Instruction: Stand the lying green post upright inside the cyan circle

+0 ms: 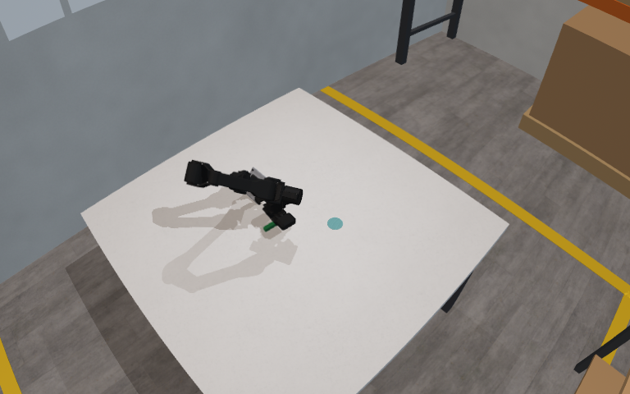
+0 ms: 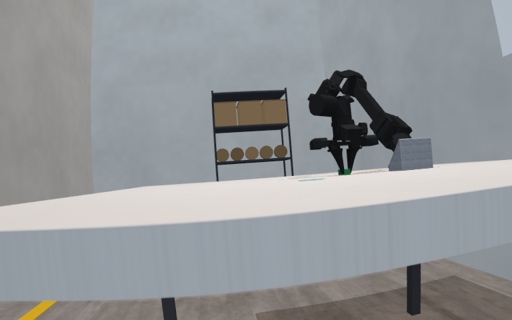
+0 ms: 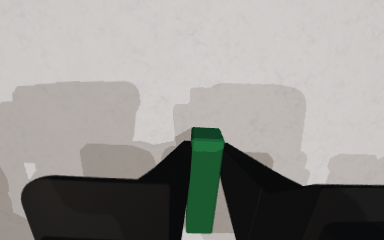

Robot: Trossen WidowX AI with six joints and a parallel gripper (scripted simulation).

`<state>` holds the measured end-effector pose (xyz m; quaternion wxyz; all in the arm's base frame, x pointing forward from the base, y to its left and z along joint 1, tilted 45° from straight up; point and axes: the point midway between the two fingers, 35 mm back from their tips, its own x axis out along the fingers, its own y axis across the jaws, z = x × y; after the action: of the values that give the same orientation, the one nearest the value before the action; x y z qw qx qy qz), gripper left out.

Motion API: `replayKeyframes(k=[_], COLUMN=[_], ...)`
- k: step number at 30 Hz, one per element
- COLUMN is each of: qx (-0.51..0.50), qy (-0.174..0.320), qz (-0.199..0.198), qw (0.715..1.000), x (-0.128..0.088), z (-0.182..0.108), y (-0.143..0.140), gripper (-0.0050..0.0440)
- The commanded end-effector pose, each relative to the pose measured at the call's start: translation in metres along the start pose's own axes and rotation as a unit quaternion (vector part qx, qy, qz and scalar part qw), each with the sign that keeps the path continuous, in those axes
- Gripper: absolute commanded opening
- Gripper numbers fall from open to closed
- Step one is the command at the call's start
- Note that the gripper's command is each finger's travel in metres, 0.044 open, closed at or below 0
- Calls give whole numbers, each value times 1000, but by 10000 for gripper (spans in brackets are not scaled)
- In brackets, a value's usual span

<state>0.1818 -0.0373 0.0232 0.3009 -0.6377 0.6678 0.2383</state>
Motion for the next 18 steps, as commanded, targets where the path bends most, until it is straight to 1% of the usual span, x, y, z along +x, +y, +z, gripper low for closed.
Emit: replayKeyframes(k=[1, 9, 11, 18], qx=[4, 3, 3, 2], qy=[-5, -10, -10, -12], qz=[-6, -5, -5, -5], qw=[1000, 1000, 1000, 1000], x=[-6, -31, -31, -54], z=[1, 5, 5, 6], y=[-6, -10, -10, -11], gripper=[22, 22, 22, 22])
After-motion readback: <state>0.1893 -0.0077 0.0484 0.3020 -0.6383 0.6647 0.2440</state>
